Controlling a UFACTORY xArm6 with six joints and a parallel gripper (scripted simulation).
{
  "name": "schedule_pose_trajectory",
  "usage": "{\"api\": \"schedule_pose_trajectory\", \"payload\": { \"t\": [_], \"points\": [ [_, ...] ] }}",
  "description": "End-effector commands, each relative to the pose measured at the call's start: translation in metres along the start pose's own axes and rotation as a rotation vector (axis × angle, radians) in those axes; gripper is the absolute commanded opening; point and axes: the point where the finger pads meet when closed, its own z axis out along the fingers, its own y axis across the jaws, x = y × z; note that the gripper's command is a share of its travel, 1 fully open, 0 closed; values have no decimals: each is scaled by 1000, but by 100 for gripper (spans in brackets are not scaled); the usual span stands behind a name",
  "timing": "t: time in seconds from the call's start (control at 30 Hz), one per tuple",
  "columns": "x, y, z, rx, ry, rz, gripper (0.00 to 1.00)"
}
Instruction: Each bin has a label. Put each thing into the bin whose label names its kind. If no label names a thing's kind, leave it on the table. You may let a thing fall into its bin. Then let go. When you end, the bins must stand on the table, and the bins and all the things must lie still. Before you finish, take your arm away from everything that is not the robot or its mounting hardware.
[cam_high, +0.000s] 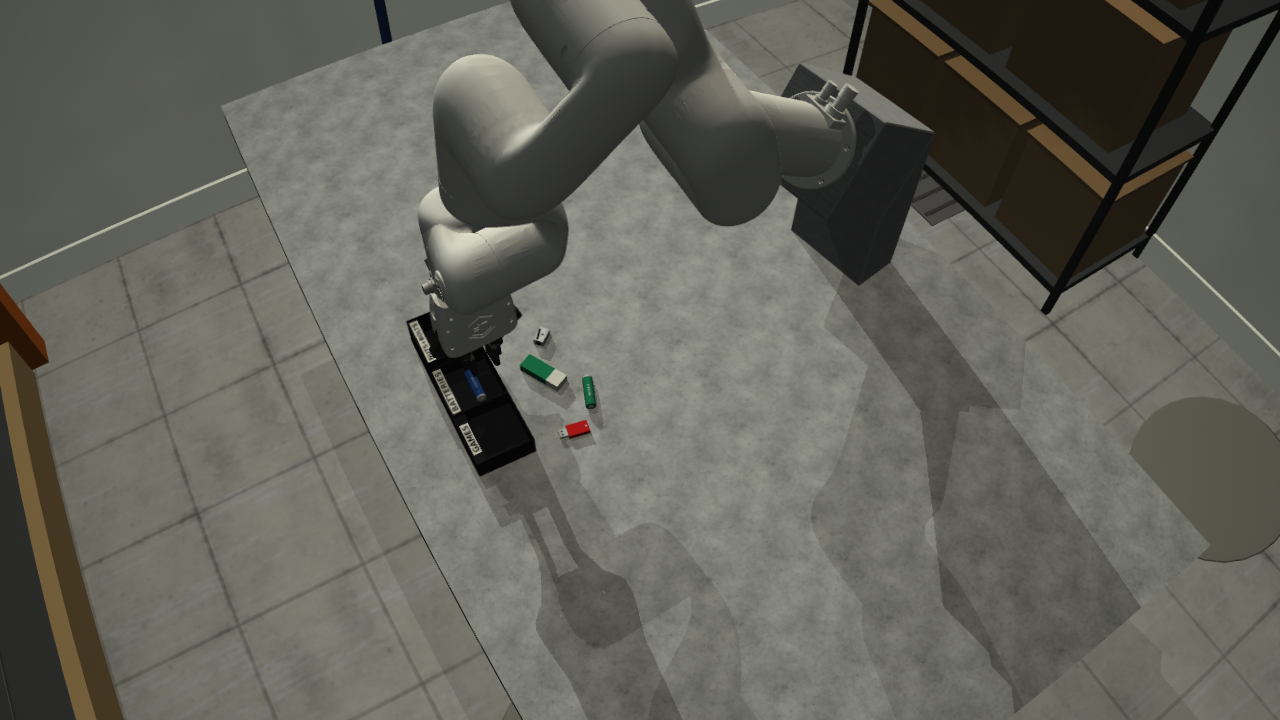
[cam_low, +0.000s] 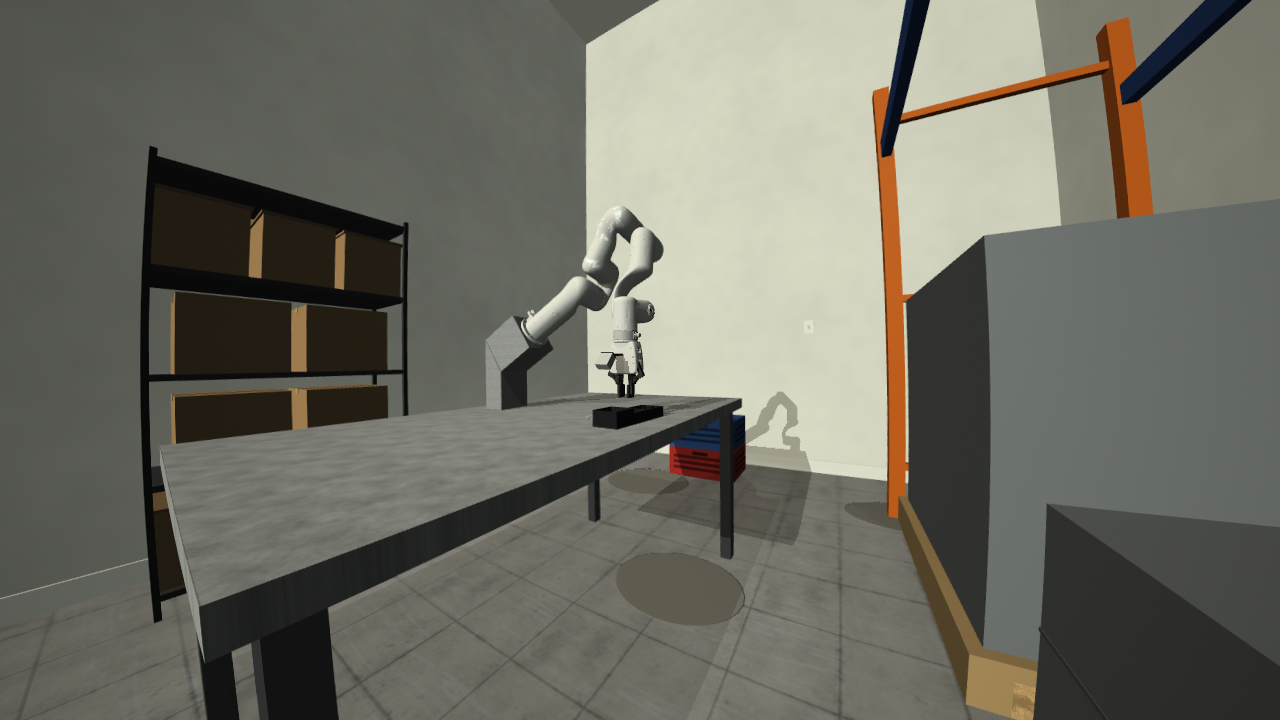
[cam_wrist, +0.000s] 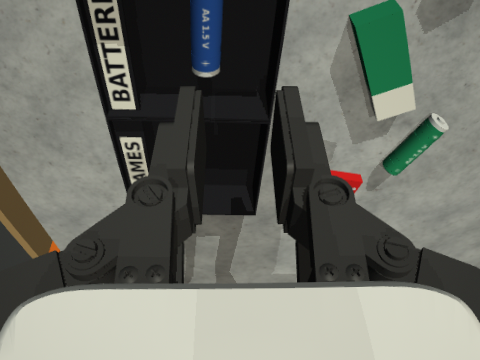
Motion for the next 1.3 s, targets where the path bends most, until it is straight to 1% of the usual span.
{"api": "schedule_pose_trajectory", "payload": {
  "t": [0.0, 0.13, 0.2, 0.23, 0.47, 0.67, 0.77, 0.8, 1.0, 1.27],
  "points": [
    [-22, 35, -2, 6, 3, -157, 28],
    [-40, 63, -3, -22, -3, -258, 28],
    [-40, 63, -3, -22, -3, -258, 28],
    [-44, 70, -3, -41, -9, -329, 28],
    [-76, 119, -5, -93, -22, -494, 28],
    [-76, 120, -5, -133, -38, -653, 28],
    [-76, 120, -5, -134, -38, -680, 28],
    [-76, 120, -5, -131, -35, -757, 28],
    [-76, 120, -5, -133, -28, -905, 28],
    [-76, 119, -6, -143, -31, -906, 28]
  ]
}}
